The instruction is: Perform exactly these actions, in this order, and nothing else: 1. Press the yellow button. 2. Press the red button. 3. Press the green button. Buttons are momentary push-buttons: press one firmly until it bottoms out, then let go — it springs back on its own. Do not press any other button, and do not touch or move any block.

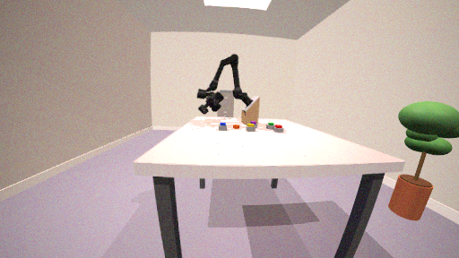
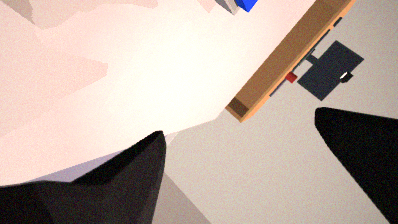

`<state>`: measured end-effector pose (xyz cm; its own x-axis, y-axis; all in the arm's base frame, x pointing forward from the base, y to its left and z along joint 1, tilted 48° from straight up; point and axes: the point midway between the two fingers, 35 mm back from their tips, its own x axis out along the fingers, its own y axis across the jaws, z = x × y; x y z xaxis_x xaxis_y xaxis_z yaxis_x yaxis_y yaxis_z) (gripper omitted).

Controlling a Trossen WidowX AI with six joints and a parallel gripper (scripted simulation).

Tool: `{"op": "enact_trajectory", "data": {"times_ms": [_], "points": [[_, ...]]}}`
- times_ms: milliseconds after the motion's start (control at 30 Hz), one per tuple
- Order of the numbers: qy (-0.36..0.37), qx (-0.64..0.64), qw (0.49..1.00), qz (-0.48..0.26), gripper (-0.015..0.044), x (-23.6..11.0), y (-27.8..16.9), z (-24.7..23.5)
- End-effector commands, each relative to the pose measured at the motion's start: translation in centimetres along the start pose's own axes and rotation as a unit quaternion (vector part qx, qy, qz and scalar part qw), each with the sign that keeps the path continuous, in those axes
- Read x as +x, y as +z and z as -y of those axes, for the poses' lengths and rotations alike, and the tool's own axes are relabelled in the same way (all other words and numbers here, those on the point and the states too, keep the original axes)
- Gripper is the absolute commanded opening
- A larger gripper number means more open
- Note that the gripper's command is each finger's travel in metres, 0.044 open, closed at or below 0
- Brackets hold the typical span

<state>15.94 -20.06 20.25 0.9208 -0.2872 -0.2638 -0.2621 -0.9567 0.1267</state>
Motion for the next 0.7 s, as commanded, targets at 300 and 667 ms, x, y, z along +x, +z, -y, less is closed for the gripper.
{"op": "enact_trajectory", "data": {"times_ms": [300, 667], "points": [[-0.119, -0.206, 0.957, 0.168, 0.04, 6.4, 4.4, 4.2], [-0.358, -0.566, 0.677, 0.306, 0.04, 9.5, 10.1, 12.4]]}}
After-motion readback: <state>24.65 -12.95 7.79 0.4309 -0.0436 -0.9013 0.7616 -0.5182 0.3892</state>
